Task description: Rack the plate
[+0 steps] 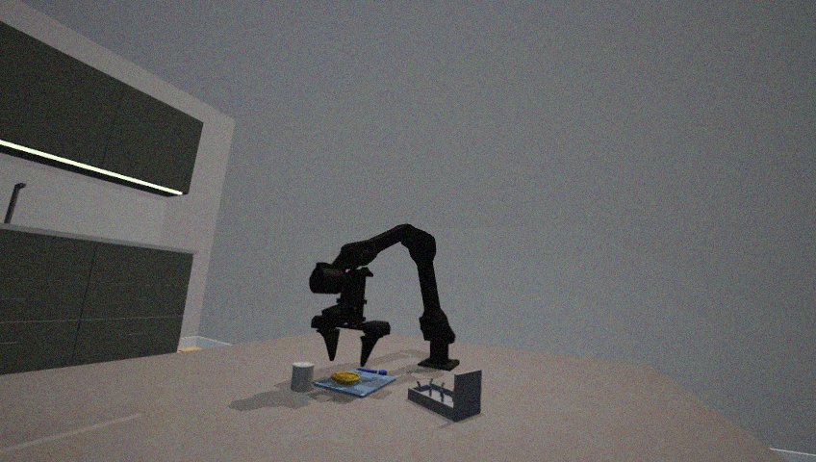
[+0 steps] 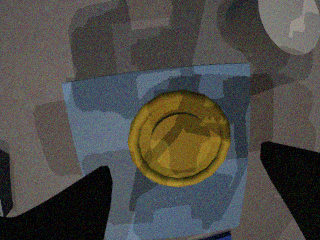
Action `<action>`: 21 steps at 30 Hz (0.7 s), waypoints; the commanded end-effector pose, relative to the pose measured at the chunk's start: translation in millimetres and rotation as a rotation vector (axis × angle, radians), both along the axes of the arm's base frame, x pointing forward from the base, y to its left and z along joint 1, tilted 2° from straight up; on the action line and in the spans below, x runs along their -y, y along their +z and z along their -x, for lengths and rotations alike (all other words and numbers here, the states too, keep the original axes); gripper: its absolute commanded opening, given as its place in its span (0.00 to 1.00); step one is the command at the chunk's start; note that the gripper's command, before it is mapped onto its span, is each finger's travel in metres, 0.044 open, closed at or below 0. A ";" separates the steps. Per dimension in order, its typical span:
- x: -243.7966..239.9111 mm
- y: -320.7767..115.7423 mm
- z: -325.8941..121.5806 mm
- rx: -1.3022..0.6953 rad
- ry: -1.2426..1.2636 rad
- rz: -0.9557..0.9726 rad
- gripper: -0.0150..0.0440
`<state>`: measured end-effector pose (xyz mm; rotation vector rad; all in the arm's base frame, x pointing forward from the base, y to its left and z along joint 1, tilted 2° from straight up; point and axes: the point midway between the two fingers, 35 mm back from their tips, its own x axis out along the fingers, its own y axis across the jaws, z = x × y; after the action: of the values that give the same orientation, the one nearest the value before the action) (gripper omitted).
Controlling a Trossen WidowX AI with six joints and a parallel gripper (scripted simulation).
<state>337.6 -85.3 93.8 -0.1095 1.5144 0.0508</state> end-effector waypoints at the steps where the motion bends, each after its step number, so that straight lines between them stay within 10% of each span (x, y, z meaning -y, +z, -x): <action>1: 0.9 -7.4 -0.3 -0.003 -0.004 0.004 0.93; 21: 0.9 -39.6 -1.3 -0.003 -0.004 0.004 0.93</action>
<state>339.2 -85.8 59.6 -0.1095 1.5147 0.0508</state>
